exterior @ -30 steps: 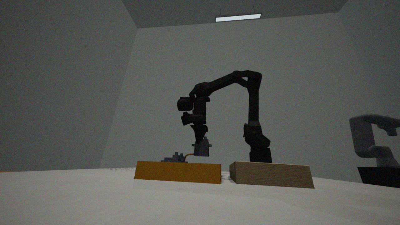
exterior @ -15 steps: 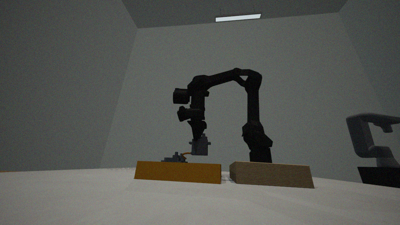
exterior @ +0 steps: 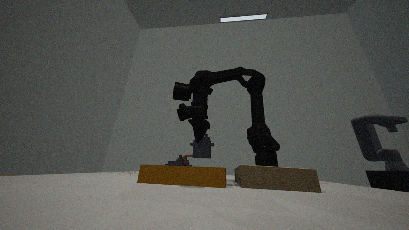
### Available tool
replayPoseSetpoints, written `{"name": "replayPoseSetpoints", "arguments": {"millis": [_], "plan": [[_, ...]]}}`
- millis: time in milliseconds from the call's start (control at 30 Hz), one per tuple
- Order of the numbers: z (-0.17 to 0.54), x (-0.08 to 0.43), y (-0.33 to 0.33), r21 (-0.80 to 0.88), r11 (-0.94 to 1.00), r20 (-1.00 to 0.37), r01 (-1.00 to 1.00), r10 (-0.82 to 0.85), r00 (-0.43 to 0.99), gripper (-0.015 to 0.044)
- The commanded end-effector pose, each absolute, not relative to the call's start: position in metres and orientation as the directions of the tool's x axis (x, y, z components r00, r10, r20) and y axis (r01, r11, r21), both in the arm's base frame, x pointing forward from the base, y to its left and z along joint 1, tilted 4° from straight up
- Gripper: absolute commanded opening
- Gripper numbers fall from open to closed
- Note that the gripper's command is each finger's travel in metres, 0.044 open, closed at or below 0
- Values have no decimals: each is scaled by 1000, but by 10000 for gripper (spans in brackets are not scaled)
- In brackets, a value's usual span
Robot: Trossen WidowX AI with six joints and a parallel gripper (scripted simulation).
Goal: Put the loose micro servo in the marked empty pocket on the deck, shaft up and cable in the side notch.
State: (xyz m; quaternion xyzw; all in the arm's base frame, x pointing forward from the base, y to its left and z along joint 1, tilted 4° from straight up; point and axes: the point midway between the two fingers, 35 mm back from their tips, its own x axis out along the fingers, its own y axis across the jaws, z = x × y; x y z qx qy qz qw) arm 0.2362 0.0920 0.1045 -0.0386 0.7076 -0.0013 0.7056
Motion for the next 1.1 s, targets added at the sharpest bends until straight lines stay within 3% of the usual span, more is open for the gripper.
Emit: {"name": "replayPoseSetpoints", "arguments": {"millis": [0,833,1067], "plan": [[106,246,95,-52,998,-999,-48,-51,5,0],[108,340,98,-52,998,-999,-38,-51,12,0],[105,345,98,-52,998,-999,-34,-51,12,0]]}}
